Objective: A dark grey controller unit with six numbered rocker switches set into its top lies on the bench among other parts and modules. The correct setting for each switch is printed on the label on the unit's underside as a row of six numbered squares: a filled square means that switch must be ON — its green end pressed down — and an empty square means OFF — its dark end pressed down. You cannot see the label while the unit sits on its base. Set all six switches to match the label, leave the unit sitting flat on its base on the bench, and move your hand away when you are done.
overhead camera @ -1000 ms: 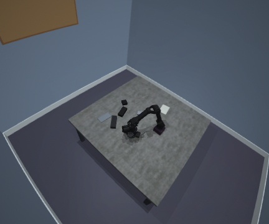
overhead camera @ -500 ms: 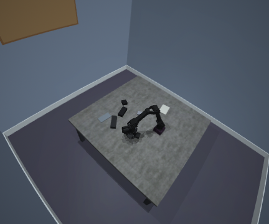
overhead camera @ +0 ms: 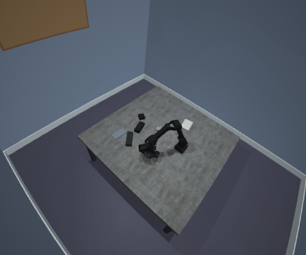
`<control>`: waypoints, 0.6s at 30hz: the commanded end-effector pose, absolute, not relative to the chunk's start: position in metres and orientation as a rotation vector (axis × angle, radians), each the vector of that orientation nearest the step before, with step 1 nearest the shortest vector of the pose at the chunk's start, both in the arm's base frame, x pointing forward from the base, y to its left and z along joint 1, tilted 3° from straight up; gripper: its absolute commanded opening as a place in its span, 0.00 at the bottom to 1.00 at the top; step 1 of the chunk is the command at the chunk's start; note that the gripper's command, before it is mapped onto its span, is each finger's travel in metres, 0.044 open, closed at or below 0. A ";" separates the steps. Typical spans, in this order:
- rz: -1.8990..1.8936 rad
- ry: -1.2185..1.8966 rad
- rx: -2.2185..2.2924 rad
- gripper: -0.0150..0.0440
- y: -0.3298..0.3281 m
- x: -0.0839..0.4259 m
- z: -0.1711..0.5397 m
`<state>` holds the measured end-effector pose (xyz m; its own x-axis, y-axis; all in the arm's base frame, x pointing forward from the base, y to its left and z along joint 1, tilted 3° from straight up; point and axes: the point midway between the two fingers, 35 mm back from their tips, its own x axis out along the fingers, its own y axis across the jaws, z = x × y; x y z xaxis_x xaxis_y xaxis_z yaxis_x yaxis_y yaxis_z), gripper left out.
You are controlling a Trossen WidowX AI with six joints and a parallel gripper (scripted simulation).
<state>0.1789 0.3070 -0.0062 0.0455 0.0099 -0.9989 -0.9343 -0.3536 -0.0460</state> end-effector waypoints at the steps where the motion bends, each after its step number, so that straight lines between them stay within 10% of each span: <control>1: 1.434 0.980 -1.491 1.00 0.307 0.179 -0.006; 18: 1.431 0.982 -1.494 1.00 0.251 0.198 0.035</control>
